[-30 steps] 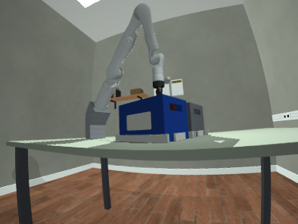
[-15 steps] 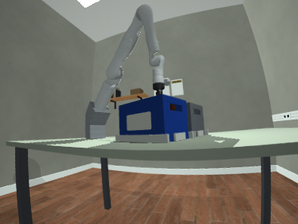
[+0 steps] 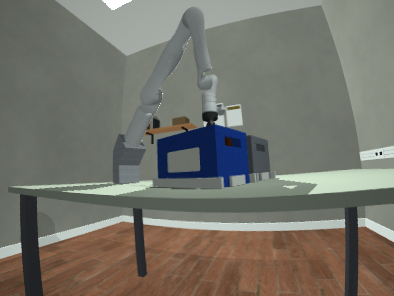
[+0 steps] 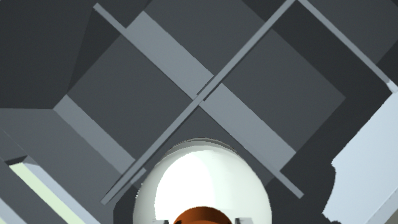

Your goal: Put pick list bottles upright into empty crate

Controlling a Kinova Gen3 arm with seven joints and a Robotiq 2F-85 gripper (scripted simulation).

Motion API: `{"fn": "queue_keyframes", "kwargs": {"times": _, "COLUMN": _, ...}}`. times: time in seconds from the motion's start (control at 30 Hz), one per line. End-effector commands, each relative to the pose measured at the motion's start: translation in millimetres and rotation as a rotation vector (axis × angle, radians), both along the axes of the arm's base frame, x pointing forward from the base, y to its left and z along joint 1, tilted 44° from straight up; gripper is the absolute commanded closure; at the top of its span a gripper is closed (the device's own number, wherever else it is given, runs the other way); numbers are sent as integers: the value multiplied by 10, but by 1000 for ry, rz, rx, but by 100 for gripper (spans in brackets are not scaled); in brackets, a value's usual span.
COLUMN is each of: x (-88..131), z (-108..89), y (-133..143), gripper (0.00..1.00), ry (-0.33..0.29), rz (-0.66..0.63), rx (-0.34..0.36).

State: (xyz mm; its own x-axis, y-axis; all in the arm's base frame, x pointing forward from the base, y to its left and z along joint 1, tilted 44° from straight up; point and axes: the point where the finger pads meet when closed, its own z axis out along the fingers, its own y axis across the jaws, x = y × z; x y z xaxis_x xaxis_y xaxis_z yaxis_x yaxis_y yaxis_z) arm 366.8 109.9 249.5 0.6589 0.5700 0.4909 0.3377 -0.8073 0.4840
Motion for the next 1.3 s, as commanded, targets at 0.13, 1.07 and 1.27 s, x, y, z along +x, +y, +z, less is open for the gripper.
{"fn": "queue_keyframes", "kwargs": {"times": 0.13, "x": 21, "z": -17, "y": -1, "gripper": 90, "ry": -1, "rz": 1, "rx": 1}}
{"fn": "queue_keyframes", "kwargs": {"times": 1.07, "x": 101, "z": -104, "y": -19, "gripper": 90, "ry": -1, "rz": 1, "rx": 1}}
{"fn": "queue_keyframes", "kwargs": {"times": 1.27, "x": 122, "z": -126, "y": -24, "gripper": 90, "ry": -1, "rz": 1, "rx": 1}}
